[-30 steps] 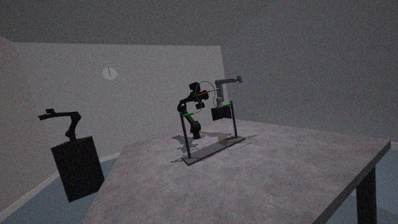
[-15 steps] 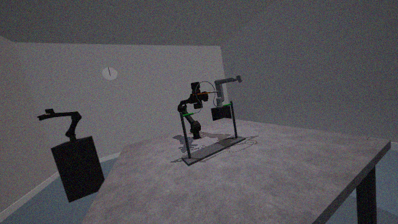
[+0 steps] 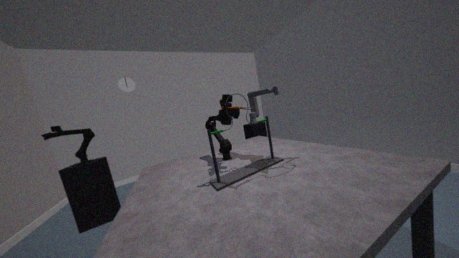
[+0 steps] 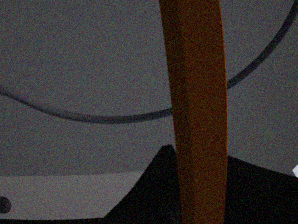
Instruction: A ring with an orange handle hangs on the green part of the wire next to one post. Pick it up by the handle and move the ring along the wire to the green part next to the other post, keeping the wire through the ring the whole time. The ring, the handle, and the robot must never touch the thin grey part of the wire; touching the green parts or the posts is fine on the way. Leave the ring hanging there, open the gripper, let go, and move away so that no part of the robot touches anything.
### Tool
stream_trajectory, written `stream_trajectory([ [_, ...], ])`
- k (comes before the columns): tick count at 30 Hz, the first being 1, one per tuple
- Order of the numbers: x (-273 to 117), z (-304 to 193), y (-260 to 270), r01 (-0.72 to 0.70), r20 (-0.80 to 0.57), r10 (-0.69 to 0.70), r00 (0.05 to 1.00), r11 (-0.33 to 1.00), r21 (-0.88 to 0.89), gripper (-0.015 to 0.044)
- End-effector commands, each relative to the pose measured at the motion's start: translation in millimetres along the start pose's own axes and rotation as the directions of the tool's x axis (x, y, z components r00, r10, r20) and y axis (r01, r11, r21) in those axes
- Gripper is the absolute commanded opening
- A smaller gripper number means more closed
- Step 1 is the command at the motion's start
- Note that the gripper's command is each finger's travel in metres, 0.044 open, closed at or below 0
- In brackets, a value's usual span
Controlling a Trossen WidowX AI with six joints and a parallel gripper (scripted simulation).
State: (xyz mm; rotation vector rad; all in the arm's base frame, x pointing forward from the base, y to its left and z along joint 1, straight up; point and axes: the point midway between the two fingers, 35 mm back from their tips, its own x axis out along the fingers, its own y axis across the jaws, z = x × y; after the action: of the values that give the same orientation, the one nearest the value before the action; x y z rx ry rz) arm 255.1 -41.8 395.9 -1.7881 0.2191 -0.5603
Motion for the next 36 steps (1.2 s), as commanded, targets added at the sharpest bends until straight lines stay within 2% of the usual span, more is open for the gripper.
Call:
stream_trajectory([
  [1,0.1,0.2,-1.8,0.030,0.008,-0.030,1.000,0.999,-0.044,-0.0150],
  [20,0.6,-0.3,-3.3,0.129,0.037,-0.125,0.992,0.973,-0.192,-0.0150],
  [36,1.5,-6.6,23.1,0.075,0.017,-0.073,0.997,0.991,-0.111,-0.0150],
])
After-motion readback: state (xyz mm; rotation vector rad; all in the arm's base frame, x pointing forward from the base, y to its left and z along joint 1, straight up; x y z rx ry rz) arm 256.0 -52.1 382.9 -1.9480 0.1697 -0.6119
